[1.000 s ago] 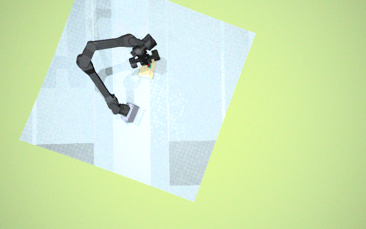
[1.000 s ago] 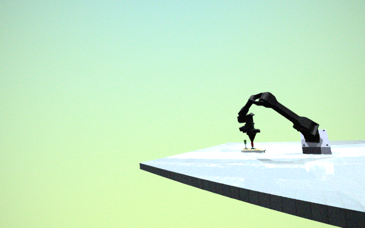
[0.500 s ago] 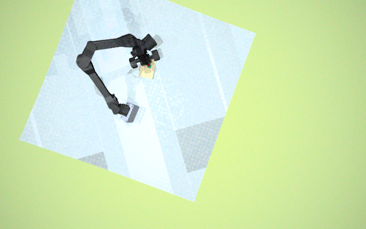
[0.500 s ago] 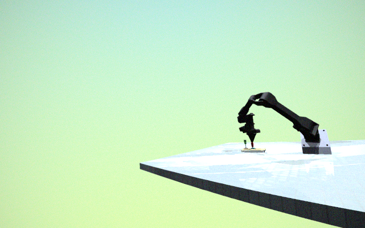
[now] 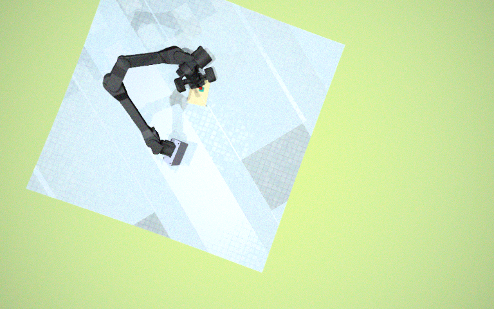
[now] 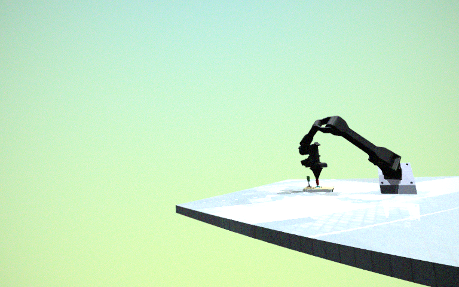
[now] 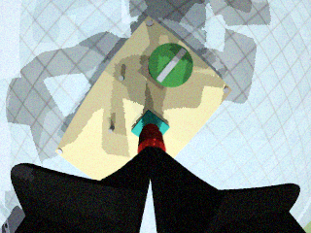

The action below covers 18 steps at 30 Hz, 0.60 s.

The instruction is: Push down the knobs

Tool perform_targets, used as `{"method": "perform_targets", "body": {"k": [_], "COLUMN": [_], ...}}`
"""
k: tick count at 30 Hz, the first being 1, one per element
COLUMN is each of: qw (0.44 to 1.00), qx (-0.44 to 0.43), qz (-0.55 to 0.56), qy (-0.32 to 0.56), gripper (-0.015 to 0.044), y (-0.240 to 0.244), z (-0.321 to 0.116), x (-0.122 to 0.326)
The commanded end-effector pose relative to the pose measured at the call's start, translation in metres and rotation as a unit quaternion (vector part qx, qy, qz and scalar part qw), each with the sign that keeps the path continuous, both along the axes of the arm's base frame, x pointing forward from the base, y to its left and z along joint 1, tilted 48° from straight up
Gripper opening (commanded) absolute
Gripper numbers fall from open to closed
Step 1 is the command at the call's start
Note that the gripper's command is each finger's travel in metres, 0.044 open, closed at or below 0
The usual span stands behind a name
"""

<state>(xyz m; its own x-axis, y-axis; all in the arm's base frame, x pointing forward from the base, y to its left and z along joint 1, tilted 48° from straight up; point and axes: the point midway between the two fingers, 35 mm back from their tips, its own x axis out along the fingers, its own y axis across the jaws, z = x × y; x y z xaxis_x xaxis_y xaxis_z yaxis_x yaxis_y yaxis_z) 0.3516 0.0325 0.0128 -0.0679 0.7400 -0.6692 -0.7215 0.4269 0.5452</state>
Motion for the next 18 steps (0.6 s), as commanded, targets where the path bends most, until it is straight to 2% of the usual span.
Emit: {"method": "perform_targets", "body": {"k": [1, 18], "qw": [1.0, 1.0], "qx": [0.0, 0.0], "qz": [0.005, 0.005], "qy": [-0.003, -0.003], "gripper": [0.0, 0.0], "y": [0.0055, 0.0076], "z": [-0.0016, -0.0036], "x": [0.001, 0.0008]}}
